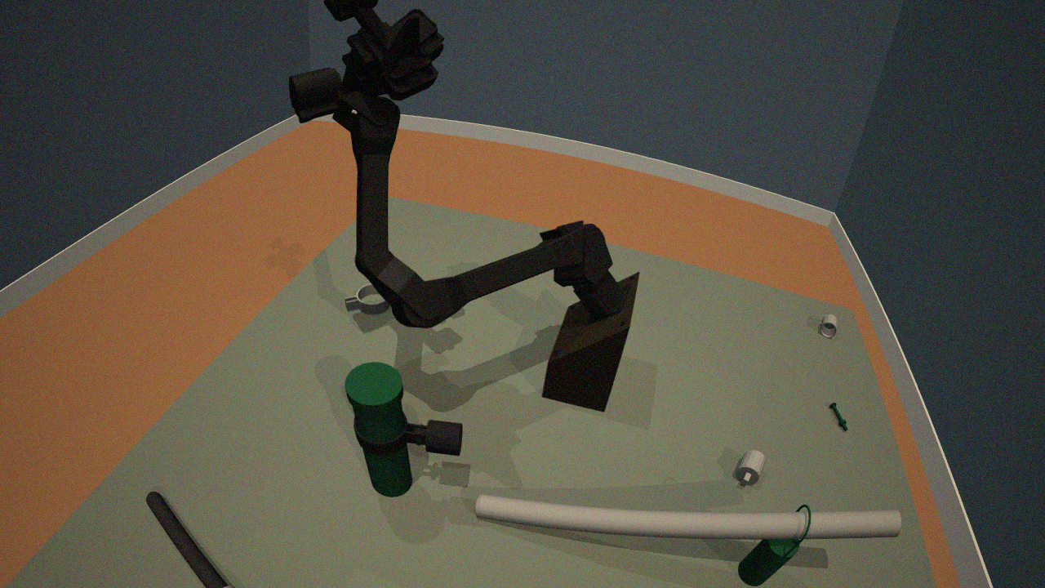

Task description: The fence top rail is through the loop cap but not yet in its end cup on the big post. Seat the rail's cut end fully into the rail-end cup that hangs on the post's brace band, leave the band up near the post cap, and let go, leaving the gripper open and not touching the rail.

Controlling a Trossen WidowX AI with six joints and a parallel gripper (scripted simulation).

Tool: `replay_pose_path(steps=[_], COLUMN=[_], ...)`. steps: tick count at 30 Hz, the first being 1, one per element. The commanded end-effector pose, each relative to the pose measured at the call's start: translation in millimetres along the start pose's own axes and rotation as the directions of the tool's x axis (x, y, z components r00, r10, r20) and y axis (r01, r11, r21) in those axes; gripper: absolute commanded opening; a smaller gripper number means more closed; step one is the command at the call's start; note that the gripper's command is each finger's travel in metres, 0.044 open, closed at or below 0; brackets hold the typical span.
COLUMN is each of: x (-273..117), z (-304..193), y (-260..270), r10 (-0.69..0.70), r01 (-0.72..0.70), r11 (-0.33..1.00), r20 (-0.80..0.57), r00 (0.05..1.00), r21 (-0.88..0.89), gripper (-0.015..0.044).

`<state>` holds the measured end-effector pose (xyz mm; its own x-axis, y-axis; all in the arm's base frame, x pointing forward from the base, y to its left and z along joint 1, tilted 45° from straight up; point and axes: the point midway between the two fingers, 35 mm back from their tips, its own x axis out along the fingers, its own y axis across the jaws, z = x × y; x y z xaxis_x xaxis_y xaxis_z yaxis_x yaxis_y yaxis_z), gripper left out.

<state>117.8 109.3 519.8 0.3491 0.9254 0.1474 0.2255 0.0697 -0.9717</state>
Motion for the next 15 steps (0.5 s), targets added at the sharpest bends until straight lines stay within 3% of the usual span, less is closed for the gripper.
replay_pose_path(steps=[1,9,15], x=[0,-1,21], z=[0,37,80], y=[0,-10,-4], r10=[-0.003,-0.027,0.006], r01=[0.003,0.027,0.003], r11=[1.0,1.0,0.999], r20=[-0.004,-0.121,-0.227], r00=[1.0,0.992,0.974], r21=[-0.002,-0.003,0.037], gripper=[0.0426,0.044,0.044])
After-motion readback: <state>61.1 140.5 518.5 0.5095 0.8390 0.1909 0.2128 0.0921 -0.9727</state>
